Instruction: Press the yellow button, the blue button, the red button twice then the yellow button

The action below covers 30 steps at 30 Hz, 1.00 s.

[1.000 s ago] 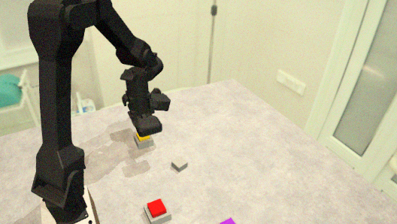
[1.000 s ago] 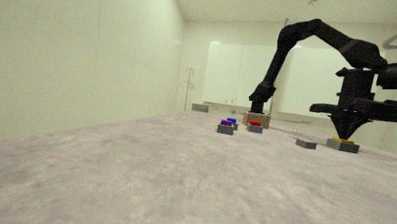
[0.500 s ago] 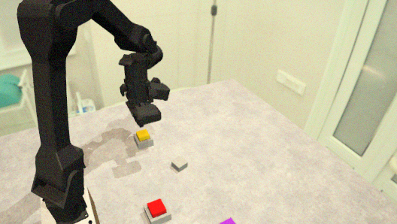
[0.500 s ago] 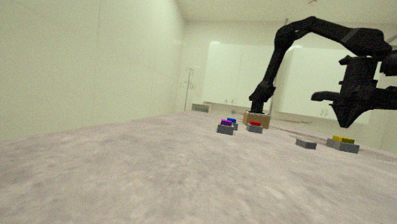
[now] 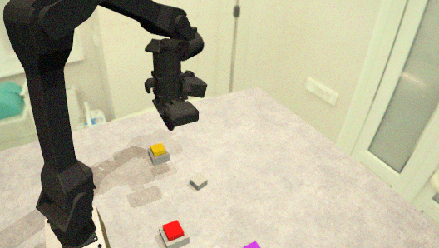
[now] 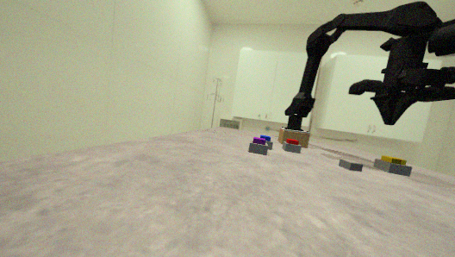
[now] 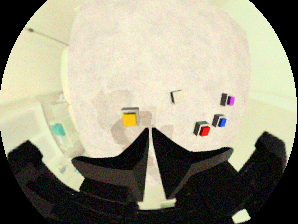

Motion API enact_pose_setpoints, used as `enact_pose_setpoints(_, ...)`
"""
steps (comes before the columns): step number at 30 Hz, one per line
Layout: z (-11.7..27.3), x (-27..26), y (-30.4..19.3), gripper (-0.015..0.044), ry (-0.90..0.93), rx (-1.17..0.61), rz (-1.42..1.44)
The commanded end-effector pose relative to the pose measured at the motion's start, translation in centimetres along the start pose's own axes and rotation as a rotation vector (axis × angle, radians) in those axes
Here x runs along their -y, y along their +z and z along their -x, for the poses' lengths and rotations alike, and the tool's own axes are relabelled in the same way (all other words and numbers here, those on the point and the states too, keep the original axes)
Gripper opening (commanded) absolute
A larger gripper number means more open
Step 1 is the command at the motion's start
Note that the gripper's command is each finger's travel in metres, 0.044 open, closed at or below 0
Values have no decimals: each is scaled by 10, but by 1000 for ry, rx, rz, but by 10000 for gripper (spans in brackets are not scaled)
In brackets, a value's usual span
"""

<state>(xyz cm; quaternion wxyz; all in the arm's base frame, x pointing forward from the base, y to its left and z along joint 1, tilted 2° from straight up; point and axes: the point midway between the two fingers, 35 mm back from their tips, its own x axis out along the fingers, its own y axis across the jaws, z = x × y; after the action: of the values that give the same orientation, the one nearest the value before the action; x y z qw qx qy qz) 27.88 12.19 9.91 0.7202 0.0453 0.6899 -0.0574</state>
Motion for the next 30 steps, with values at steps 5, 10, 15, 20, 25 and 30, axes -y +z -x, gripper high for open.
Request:
enact_pose_setpoints(5,3,114,20,20,-2,2,-9)
enact_pose_setpoints(10,4,182,10,20,-6,3,-9)
enact_pose_setpoints(15,4,242,-16,20,-12,3,-8)
enact_pose_setpoints(20,4,290,-53,20,-20,4,-8)
enact_pose_setpoints(25,4,296,-59,20,-21,3,-8)
enact_pose_setpoints(30,-48,297,-58,20,-21,3,-8)
